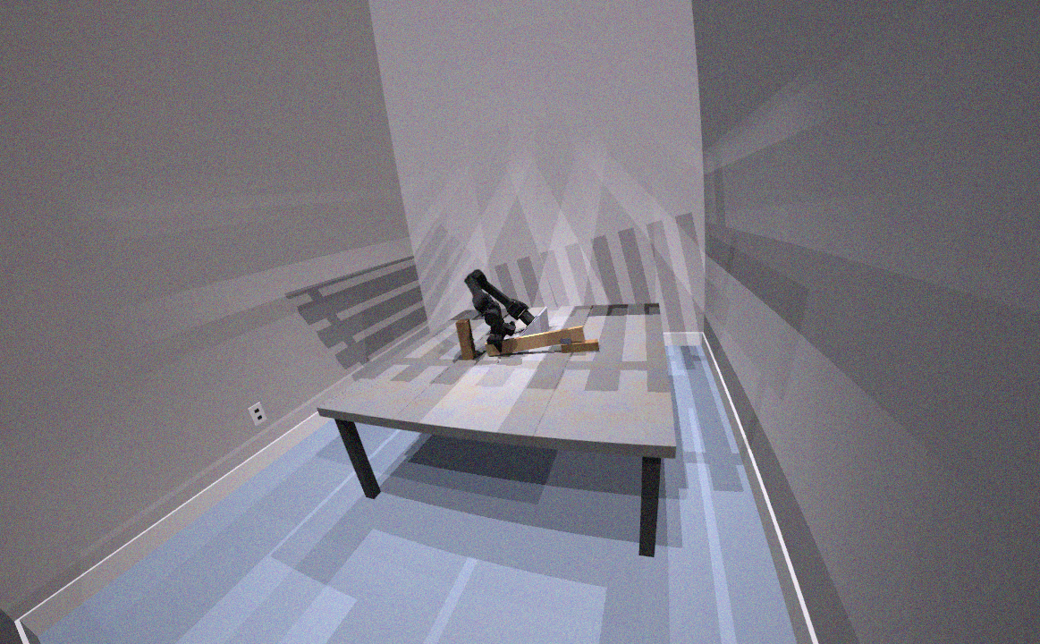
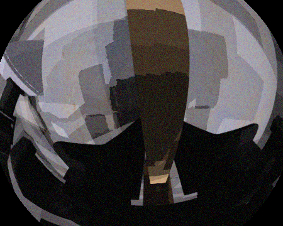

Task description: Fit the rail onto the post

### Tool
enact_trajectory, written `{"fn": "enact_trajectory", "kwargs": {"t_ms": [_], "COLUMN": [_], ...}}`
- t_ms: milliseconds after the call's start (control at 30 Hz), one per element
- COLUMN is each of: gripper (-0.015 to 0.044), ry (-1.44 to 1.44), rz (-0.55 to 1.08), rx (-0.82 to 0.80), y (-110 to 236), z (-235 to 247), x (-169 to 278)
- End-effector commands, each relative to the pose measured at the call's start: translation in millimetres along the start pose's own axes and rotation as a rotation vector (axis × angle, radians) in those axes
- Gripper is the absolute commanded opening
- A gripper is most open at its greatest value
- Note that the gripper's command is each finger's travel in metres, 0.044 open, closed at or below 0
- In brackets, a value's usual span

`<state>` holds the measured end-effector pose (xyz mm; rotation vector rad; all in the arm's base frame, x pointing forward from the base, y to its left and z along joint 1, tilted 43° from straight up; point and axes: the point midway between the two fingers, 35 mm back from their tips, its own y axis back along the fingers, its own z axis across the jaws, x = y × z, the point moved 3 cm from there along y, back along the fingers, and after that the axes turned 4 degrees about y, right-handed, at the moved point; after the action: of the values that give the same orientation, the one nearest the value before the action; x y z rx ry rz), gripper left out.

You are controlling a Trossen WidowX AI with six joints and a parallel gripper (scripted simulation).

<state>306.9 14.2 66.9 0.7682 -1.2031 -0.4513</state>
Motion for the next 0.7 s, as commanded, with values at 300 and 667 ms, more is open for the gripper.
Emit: {"fn": "enact_trajectory", "kwargs": {"t_ms": [300,667], "gripper": [0.0000,0.0000], "ry": [0.001,0.001], "rz": [-0.003,-0.003], "rx": [0.007,0.007], "y": [9.0,14.5], "z": [-2.3,-2.9], "x": [-0.6,-0.6]}}
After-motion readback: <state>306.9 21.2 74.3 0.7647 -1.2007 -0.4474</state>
